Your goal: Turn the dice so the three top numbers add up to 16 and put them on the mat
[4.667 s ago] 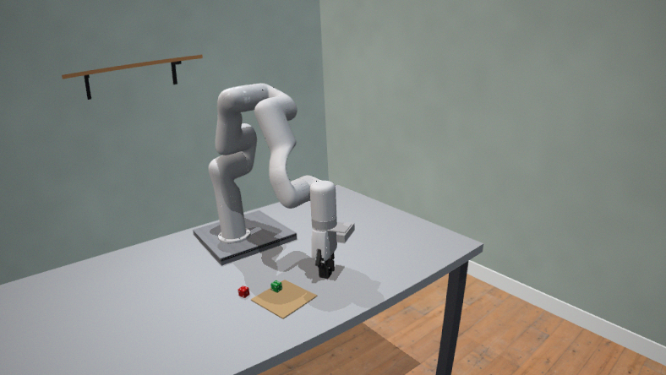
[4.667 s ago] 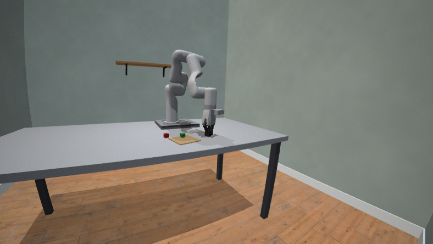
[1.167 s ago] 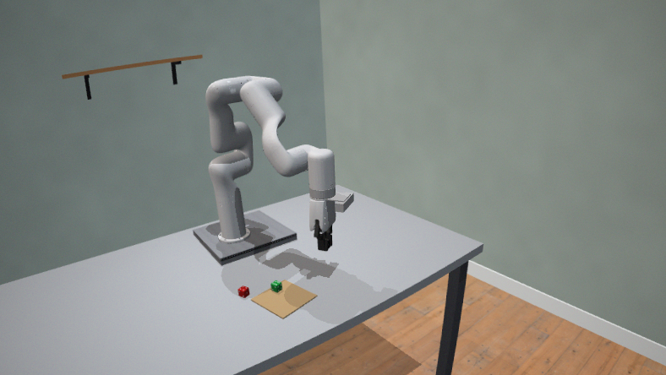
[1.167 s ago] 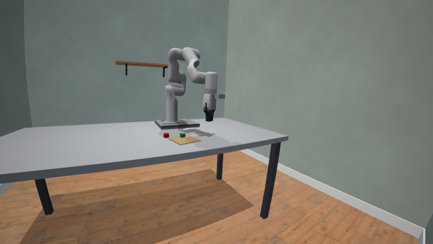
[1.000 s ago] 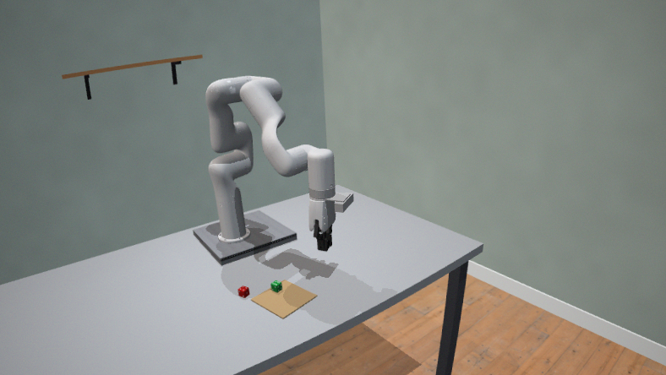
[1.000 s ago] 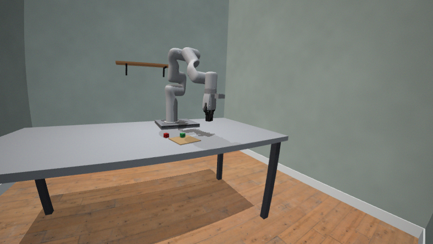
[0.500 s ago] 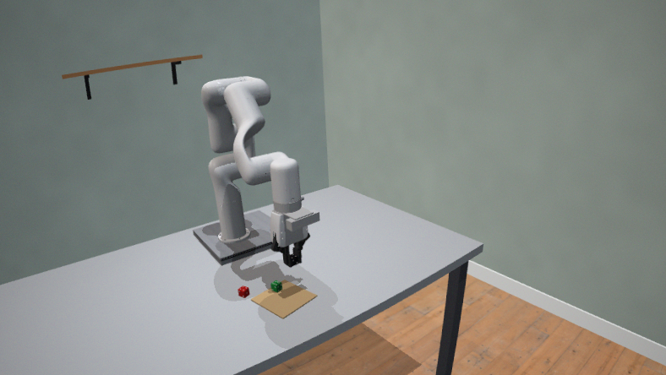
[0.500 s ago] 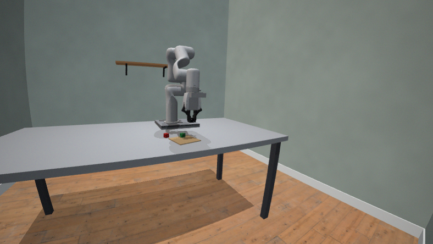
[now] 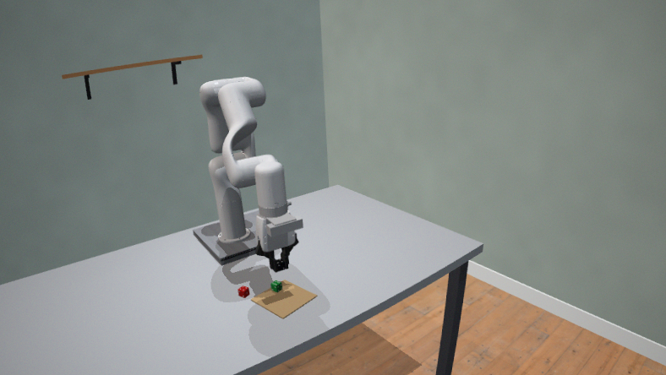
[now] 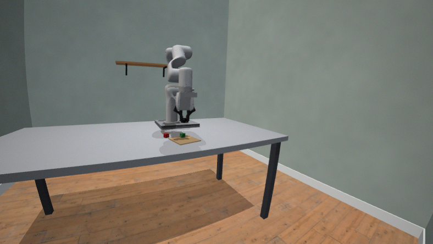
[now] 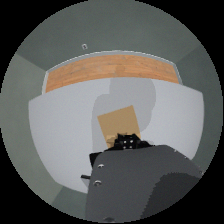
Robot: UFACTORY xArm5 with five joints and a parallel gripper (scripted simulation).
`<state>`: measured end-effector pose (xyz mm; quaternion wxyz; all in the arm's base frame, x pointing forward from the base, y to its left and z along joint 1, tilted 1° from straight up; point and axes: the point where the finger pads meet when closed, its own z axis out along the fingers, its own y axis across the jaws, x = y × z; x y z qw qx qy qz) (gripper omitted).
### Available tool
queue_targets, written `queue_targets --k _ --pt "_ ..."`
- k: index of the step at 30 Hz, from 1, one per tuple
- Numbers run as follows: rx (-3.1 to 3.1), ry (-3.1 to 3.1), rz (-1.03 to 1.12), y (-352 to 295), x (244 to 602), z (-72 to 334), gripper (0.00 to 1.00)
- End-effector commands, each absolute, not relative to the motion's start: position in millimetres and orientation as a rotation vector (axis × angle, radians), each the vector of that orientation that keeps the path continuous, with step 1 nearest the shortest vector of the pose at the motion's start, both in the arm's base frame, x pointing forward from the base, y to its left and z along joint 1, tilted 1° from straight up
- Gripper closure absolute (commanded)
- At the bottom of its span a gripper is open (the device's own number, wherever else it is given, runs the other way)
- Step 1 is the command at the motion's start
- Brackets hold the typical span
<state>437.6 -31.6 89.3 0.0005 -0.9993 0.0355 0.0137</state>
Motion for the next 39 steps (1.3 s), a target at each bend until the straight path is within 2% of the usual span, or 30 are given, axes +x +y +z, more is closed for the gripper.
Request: queue_targets --k 1,12,27,39 --pt "-3.138 0.113 0.037 -32 439 90 0.79" --pt "-3.138 0.113 0.037 -32 439 71 0.79" --pt "-3.139 0.113 0.037 -32 438 5 0.79" --pt "-3.139 0.113 0.037 -32 437 -5 0.79"
